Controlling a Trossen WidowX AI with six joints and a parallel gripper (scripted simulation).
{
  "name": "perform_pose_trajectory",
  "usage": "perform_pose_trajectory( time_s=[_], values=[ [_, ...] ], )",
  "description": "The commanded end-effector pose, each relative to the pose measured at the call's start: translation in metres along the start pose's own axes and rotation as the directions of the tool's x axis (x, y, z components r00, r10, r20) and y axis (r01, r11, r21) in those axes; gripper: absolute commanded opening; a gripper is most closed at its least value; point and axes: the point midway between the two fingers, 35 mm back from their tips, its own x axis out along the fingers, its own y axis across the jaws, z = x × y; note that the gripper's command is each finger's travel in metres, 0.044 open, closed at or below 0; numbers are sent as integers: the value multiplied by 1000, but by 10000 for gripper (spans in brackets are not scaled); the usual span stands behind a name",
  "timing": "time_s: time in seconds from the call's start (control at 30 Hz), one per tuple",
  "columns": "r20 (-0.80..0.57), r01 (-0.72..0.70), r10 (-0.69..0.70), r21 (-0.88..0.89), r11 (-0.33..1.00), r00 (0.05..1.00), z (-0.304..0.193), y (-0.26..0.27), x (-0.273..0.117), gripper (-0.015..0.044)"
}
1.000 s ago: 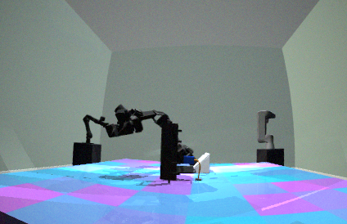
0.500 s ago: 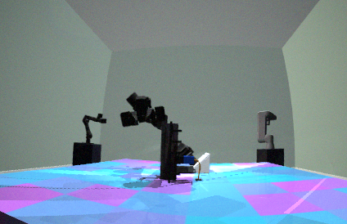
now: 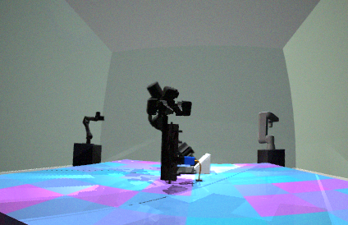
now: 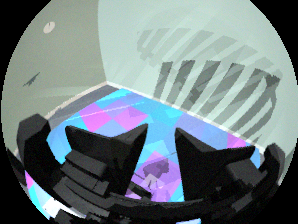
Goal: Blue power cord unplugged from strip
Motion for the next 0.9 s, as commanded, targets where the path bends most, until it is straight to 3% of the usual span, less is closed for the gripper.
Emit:
perform_pose_trajectory(
  time_s=[0.0,0.3,0.53,0.7,0.87],
  values=[
    [-100,-106,92,-144,984,991,-10,43,16,160],
    [-381,-324,192,-321,890,904,-57,108,29,160],
    [-716,-578,143,-411,705,683,-125,147,22,160],
    [-915,-807,-58,-382,451,400,-175,153,0,160],
    [-919,-815,-68,-378,439,389,-176,153,-1,160]
  ],
)
